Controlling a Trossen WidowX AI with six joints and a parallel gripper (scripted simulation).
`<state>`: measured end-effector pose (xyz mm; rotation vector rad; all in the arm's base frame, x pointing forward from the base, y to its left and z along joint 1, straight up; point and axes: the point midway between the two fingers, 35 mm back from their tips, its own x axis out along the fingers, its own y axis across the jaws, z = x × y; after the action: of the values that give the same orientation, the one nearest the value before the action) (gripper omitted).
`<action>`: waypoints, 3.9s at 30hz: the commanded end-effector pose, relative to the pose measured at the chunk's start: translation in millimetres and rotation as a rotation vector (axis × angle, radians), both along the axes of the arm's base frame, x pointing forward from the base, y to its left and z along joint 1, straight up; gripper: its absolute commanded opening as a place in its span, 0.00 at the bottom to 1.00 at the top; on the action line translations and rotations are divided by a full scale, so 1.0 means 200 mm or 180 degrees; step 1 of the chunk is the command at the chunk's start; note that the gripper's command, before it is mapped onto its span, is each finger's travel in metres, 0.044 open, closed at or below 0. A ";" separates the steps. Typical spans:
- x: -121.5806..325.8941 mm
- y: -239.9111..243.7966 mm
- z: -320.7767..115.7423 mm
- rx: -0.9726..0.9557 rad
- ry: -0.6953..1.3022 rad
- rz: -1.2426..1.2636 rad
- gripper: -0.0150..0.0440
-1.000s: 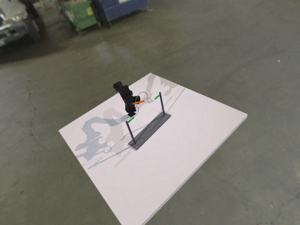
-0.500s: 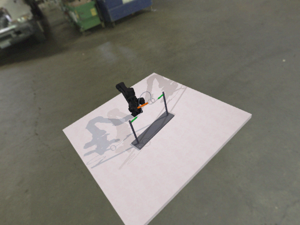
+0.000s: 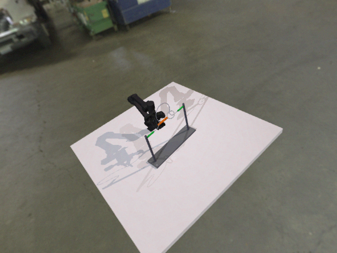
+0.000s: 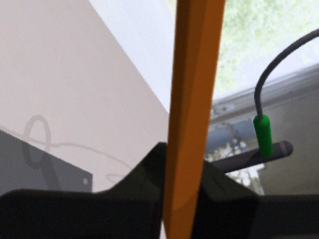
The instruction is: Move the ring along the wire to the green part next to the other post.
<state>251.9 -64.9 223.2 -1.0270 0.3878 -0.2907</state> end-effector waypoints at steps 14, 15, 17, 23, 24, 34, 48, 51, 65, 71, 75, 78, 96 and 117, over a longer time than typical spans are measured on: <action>0.02 0.22 -0.25 0.1327 -0.0012 0.0167 0.00; 0.02 0.23 -0.26 0.1406 -0.0021 0.0184 0.00; 0.02 0.26 -0.28 0.1539 -0.0020 0.0194 0.00; 0.01 0.36 -0.33 0.1960 0.0012 0.0194 0.00; 0.01 0.38 -0.34 0.2033 0.0019 0.0193 0.00; -0.01 0.54 -0.39 0.2638 0.0071 0.0182 0.00; -0.03 0.70 -0.40 0.3116 0.0109 0.0172 0.00; -0.03 0.73 -0.40 0.3157 0.0111 0.0171 0.00; -0.04 0.81 -0.40 0.3229 0.0110 0.0171 0.00; -0.05 0.85 -0.40 0.3234 0.0107 0.0172 0.00; -0.05 0.87 -0.40 0.3235 0.0105 0.0173 0.00; -0.05 0.88 -0.40 0.3236 0.0103 0.0173 0.00; -0.06 0.96 -0.40 0.3238 0.0095 0.0177 0.00; -0.06 0.96 -0.51 0.3238 0.0094 0.0177 0.00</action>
<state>240.0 127.9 122.2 -0.0481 0.4577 0.0008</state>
